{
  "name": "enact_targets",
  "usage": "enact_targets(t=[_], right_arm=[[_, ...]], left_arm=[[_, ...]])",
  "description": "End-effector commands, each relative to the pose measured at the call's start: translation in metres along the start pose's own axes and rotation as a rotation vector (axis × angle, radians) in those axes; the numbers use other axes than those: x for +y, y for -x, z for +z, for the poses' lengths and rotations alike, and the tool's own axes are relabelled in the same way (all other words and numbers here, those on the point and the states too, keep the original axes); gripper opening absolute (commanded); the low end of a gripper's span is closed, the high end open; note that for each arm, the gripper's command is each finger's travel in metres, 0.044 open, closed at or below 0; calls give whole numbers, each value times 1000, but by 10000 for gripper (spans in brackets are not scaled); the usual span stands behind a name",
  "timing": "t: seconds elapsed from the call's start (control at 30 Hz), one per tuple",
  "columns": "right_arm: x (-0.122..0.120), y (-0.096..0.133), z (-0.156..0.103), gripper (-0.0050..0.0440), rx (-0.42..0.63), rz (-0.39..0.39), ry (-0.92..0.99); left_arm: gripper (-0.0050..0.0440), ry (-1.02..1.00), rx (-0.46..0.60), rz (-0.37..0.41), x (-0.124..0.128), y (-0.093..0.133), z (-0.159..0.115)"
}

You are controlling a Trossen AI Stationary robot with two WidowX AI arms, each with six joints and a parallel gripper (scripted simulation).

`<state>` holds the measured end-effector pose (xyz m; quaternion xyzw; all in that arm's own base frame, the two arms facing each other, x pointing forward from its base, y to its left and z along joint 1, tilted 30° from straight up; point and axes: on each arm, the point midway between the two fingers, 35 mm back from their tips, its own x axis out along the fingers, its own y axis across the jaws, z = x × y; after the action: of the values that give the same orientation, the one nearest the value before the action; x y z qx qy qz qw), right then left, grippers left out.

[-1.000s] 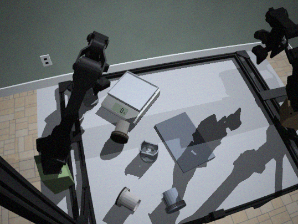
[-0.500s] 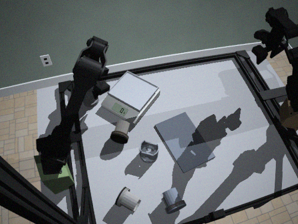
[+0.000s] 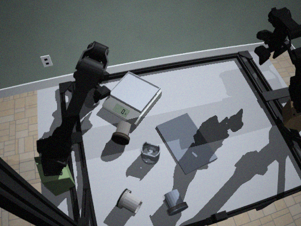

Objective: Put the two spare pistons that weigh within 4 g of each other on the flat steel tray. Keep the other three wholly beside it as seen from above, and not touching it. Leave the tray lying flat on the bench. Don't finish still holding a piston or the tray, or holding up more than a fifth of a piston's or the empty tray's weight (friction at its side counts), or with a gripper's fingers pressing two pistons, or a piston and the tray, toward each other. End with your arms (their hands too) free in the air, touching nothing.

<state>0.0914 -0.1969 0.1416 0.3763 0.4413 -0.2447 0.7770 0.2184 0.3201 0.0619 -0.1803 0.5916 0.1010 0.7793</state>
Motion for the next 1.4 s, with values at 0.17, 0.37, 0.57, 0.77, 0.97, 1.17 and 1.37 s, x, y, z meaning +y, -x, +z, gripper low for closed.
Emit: enact_targets(t=[0.17,0.37,0.57,0.77,0.97,1.17,1.37], right_arm=[[1,0,0,440,-1,4,3],[1,0,0,440,-1,4,3],[1,0,0,440,-1,4,3],[1,0,0,440,-1,4,3],[1,0,0,440,-1,4,3],[1,0,0,440,-1,4,3],[1,0,0,440,-1,4,3]], left_arm=[[158,6,17,-8,-1,-10,-4],[158,6,17,-8,-1,-10,-4],[158,6,17,-8,-1,-10,-4],[158,6,17,-8,-1,-10,-4],[158,6,17,-8,-1,-10,-4],[158,6,17,-8,-1,0,-6],[158,6,17,-8,-1,6,-8]])
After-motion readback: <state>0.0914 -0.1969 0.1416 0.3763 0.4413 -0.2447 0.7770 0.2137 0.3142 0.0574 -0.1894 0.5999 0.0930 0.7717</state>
